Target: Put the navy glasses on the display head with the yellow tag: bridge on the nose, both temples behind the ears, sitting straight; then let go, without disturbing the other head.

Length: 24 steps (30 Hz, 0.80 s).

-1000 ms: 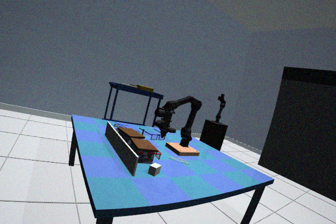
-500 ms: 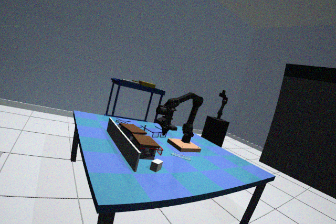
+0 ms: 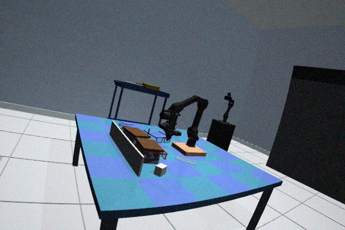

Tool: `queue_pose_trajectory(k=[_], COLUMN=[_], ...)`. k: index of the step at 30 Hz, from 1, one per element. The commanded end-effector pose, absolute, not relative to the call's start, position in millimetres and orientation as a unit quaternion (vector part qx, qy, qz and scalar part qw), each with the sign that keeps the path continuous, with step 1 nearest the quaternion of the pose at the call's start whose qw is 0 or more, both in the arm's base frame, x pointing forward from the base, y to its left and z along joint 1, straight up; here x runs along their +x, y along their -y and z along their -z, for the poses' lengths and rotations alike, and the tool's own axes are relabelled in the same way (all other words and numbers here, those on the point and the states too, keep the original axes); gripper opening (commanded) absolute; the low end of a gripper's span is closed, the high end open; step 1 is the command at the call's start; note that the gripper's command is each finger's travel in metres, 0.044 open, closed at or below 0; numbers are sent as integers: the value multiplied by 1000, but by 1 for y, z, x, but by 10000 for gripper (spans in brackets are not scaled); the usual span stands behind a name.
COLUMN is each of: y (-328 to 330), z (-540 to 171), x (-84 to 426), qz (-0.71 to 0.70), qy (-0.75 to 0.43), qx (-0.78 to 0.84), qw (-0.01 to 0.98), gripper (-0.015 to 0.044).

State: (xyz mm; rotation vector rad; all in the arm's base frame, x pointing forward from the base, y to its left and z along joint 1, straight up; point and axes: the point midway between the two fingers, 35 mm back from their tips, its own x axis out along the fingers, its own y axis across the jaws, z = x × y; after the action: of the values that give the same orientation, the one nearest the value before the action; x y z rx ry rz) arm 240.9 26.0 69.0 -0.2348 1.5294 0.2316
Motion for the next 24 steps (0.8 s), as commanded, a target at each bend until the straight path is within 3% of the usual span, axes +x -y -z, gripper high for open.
queue_pose_trajectory(k=[1,24], y=[-26,-26], z=[-64,-45], x=[239,238], qz=[-104,-104], qy=[-692,-692], qx=[-103,-103], qw=[707,707], gripper=[0,0])
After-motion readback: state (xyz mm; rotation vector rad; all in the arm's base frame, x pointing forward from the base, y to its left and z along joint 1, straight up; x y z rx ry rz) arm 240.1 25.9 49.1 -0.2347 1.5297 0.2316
